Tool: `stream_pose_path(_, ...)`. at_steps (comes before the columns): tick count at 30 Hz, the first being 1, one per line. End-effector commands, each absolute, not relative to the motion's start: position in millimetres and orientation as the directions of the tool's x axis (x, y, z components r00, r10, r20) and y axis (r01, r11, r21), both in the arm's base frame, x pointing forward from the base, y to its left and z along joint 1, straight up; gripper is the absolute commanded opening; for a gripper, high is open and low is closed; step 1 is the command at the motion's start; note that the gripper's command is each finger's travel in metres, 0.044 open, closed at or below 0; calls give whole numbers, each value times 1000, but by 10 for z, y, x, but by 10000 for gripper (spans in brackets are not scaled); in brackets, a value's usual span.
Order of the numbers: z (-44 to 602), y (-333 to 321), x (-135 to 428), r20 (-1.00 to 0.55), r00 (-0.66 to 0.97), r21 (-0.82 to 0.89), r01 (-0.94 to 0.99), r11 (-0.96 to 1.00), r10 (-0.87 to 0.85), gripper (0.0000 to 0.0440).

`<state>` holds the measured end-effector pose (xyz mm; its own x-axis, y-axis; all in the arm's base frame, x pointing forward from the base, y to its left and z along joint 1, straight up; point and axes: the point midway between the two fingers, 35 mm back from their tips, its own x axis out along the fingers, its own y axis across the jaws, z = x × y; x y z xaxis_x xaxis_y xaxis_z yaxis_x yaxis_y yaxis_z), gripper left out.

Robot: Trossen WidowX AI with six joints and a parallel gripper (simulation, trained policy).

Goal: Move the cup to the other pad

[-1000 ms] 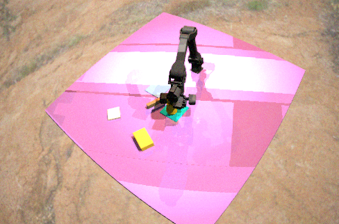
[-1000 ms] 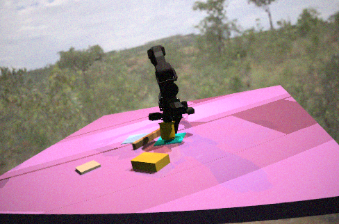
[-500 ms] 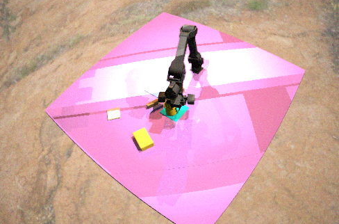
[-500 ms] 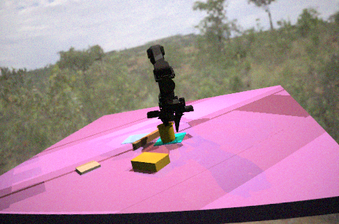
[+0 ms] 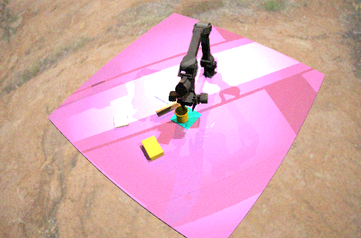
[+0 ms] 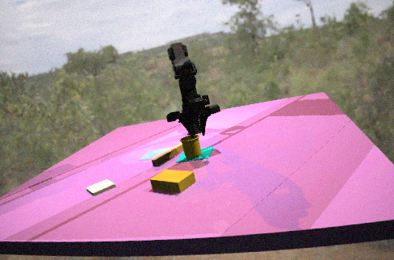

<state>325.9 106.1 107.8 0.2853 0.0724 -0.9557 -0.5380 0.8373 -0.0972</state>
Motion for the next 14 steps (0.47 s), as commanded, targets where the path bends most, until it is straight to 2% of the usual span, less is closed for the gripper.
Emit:
stream_pose_path(1,1191,1056,3216,-949,303,-91,-539,838,92,200)
stream_pose_path(5,1328,1048,3203,-937,332,-92,-533,841,108,220)
stream_pose_path(8,1439,1034,3205,-926,358,-98,-529,843,117,252)
stream_pose_path(14,1632,985,3223,-908,399,-108,-513,851,125,396)
